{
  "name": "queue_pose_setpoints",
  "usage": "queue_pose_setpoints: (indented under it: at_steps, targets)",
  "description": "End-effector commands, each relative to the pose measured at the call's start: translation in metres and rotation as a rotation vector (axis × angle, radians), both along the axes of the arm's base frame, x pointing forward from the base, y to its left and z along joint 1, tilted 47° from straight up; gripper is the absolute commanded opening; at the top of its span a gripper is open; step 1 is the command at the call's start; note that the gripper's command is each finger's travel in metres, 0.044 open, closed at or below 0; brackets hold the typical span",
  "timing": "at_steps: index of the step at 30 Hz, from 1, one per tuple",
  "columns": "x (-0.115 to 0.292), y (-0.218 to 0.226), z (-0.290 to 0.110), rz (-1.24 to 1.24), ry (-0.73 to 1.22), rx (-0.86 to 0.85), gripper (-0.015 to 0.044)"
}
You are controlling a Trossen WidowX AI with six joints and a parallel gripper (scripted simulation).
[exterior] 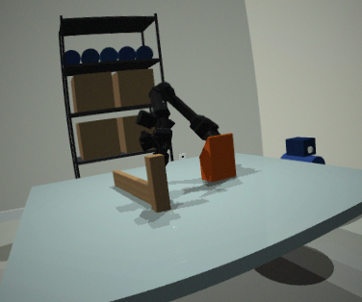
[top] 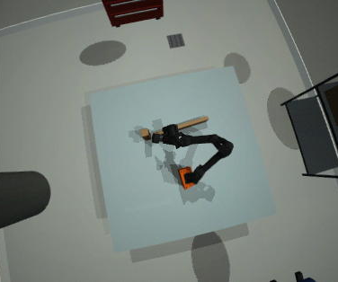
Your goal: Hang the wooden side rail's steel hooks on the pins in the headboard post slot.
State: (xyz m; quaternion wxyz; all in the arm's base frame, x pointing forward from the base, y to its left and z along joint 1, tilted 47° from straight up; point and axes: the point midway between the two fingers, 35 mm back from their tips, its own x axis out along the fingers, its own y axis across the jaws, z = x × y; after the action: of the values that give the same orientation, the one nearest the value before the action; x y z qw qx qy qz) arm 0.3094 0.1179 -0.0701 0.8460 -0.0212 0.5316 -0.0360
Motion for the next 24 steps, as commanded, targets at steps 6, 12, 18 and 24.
queue_pose_setpoints:
  at_steps: [6,12,18,24]
  targets:
    - [0.008,-0.002,0.011,0.717,0.006,-0.206,0.044]
    - [0.013,-0.003,0.017,1.04,-0.031,-0.319,0.044]
    - [0.017,-0.004,0.024,1.357,-0.089,-0.451,0.044]
    - [0.018,-0.004,0.026,1.434,-0.107,-0.487,0.044]
